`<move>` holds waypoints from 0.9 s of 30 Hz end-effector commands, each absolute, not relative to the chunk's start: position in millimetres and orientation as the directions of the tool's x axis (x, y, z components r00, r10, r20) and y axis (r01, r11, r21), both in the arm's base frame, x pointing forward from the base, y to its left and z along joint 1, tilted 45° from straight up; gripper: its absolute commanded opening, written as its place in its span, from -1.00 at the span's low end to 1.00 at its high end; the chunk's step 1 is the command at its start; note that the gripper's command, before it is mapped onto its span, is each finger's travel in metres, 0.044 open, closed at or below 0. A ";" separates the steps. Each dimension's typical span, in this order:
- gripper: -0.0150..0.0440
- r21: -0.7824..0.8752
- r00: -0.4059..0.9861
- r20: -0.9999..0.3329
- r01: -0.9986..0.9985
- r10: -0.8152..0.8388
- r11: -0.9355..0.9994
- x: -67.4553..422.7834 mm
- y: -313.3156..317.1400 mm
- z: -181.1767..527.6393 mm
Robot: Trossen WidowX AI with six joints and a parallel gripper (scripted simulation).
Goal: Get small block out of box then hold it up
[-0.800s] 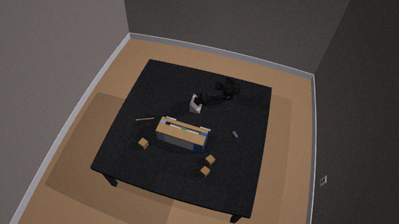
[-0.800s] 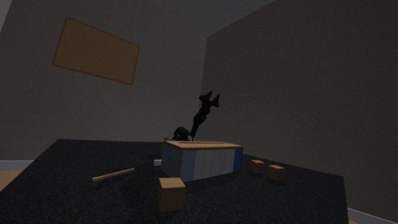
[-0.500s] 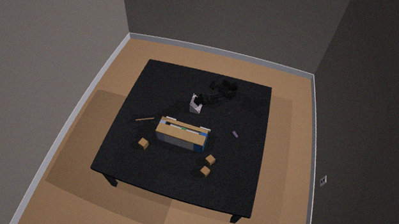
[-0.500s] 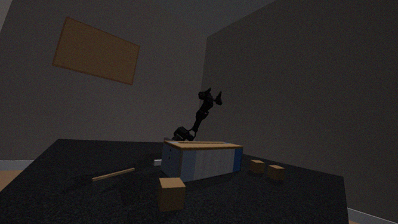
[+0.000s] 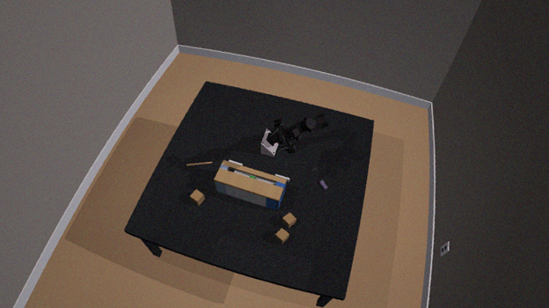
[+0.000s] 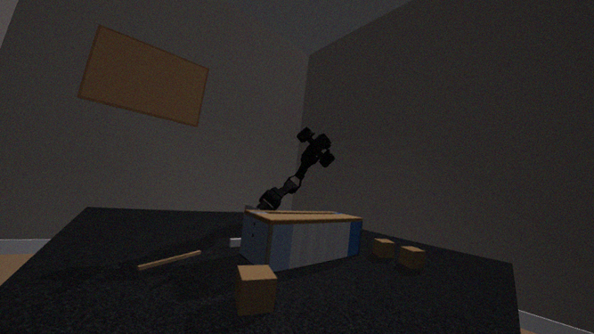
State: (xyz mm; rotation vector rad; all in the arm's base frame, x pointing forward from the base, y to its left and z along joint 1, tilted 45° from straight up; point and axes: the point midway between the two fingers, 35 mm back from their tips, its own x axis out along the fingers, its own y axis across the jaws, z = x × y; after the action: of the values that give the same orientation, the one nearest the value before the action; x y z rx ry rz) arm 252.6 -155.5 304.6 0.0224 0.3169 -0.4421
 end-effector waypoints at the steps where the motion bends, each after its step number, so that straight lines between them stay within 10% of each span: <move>1: 0.86 -0.328 0.731 -0.662 -0.087 -0.163 0.941 289.2 -135.8 236.4; 15: 0.86 -0.120 0.238 -0.933 -0.914 0.272 0.389 298.5 -77.5 144.9; 27: 0.86 0.015 -0.015 -0.907 -1.000 0.421 -0.004 291.4 -51.4 121.4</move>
State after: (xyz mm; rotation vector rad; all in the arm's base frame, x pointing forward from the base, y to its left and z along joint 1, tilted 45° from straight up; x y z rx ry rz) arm 292.9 -77.8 139.8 -0.7992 1.0120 0.9776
